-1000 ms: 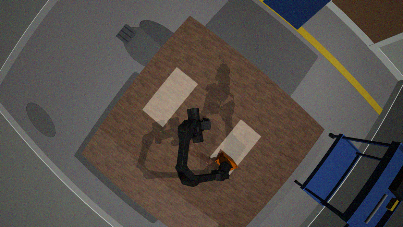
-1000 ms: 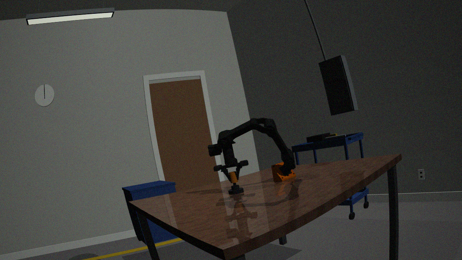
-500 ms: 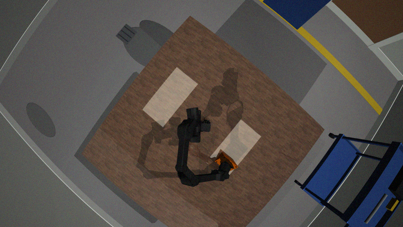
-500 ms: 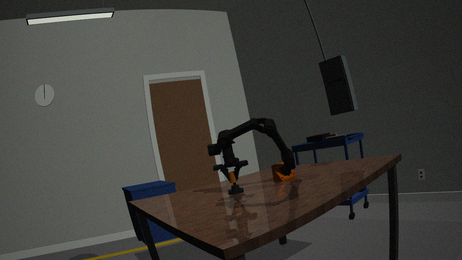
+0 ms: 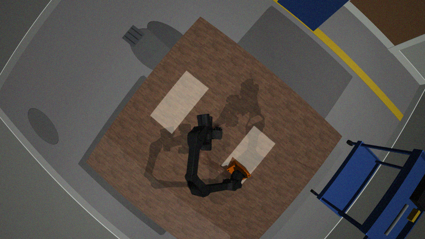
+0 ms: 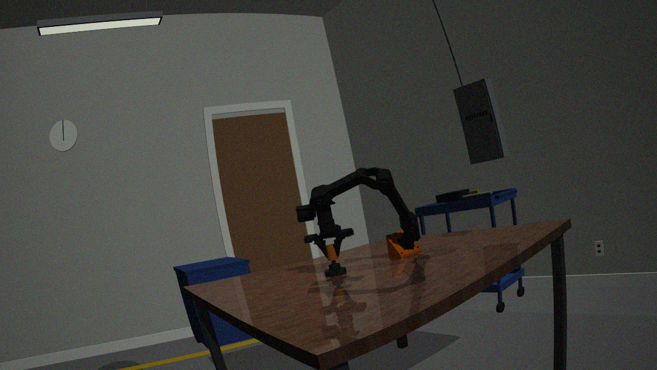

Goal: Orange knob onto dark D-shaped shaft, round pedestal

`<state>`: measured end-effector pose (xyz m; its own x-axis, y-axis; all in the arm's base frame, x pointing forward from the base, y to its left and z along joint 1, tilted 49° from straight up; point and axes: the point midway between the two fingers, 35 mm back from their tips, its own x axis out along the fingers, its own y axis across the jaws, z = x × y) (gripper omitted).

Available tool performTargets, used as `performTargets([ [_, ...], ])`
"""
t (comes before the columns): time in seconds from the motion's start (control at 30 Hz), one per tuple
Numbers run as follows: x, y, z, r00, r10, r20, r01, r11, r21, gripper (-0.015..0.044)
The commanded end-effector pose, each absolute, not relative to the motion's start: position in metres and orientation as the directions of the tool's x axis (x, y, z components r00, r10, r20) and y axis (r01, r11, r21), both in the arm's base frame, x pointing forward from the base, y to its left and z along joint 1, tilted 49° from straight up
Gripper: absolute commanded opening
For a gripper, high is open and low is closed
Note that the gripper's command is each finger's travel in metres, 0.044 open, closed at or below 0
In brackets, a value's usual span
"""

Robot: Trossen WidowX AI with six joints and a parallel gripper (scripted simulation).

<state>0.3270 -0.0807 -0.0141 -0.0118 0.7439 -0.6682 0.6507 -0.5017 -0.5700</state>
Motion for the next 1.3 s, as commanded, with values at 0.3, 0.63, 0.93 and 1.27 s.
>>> performTargets([
  [0.3,0.3272,-0.0789,-0.0164,-0.012,0.743,-0.669,0.648,-0.503,-0.571,0.0000],
  [0.63,0.3273,-0.0791,-0.0162,-0.012,0.743,-0.669,0.665,-0.494,-0.561,0.0000],
  [0.93,0.3273,-0.0791,-0.0162,-0.012,0.743,-0.669,0.665,-0.494,-0.561,0.0000],
  [1.27,0.3272,-0.0788,-0.0165,-0.012,0.743,-0.669,0.632,-0.513,-0.581,0.0000],
])
